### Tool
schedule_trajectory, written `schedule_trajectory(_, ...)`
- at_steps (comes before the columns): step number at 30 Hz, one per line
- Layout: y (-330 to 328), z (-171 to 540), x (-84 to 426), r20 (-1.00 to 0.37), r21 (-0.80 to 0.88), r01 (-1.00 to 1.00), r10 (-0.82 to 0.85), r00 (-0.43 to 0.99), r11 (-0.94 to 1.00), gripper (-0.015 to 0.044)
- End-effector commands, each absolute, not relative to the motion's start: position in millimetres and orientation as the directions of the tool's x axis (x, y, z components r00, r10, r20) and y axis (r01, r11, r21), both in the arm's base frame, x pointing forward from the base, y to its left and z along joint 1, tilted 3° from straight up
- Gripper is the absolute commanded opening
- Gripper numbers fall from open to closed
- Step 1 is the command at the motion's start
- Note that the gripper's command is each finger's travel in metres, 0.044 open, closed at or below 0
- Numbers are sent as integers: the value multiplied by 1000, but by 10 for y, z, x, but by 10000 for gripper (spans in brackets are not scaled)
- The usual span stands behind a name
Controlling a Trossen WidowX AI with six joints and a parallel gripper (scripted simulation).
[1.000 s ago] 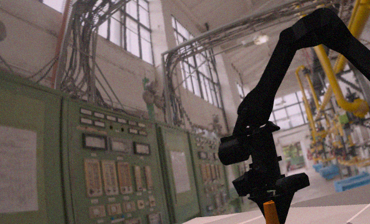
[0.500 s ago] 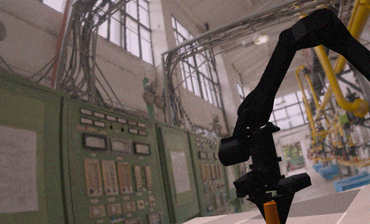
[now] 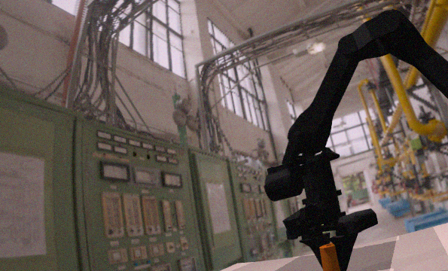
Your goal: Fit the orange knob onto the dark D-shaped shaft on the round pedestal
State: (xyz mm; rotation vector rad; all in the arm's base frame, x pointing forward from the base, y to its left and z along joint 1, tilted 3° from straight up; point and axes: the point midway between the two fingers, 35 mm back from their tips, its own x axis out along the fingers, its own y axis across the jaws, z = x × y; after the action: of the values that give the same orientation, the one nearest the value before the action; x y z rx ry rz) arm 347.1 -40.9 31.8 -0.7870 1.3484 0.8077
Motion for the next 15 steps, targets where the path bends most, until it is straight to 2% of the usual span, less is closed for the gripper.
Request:
schedule_trajectory(1, -407, 306, 3478, -997, -28, -860, 45, 60, 510, 0)
schedule_trajectory(15, -414, 301, 3499, -997, -28, -860, 45, 60, 510, 0)
